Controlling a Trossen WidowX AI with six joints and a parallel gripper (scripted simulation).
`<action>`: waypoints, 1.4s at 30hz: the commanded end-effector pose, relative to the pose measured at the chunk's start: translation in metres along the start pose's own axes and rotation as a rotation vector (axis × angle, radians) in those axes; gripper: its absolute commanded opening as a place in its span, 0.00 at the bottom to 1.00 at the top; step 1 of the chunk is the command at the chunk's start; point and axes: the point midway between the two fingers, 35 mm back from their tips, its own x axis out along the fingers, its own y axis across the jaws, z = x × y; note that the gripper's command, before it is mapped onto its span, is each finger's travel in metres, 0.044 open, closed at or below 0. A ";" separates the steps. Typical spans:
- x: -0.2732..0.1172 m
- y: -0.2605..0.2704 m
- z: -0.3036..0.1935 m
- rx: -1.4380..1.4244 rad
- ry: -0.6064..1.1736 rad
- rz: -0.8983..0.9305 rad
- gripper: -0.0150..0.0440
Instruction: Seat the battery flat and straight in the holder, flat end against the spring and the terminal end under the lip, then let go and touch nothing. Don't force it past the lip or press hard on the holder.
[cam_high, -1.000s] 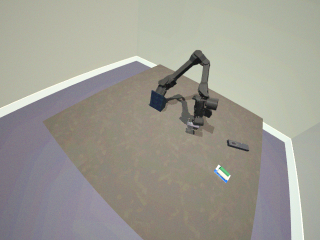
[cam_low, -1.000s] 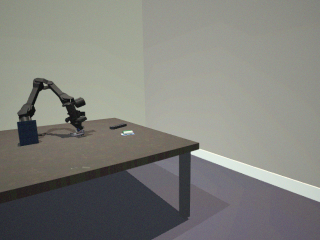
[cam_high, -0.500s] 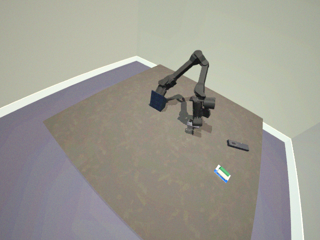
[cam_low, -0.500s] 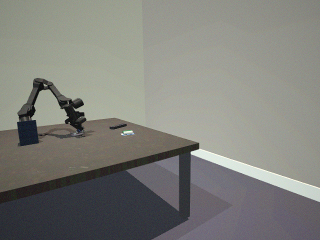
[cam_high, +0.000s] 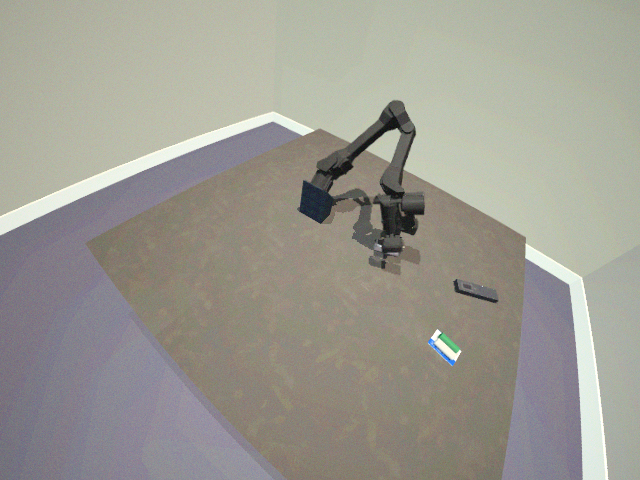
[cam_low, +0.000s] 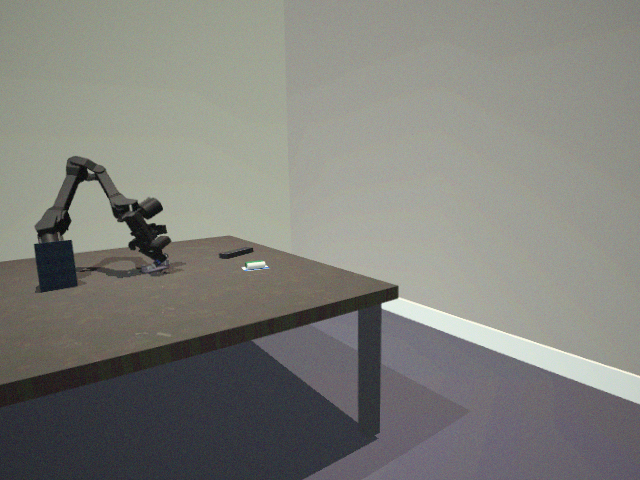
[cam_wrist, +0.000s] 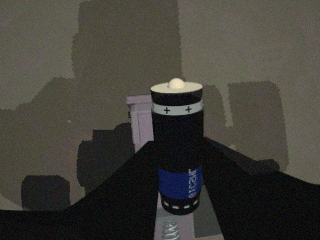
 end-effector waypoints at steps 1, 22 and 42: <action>0.001 0.003 -0.004 0.009 -0.017 0.003 0.37; -0.002 0.006 -0.017 0.013 -0.059 -0.003 0.37; -0.008 0.006 -0.029 0.013 -0.056 -0.014 0.37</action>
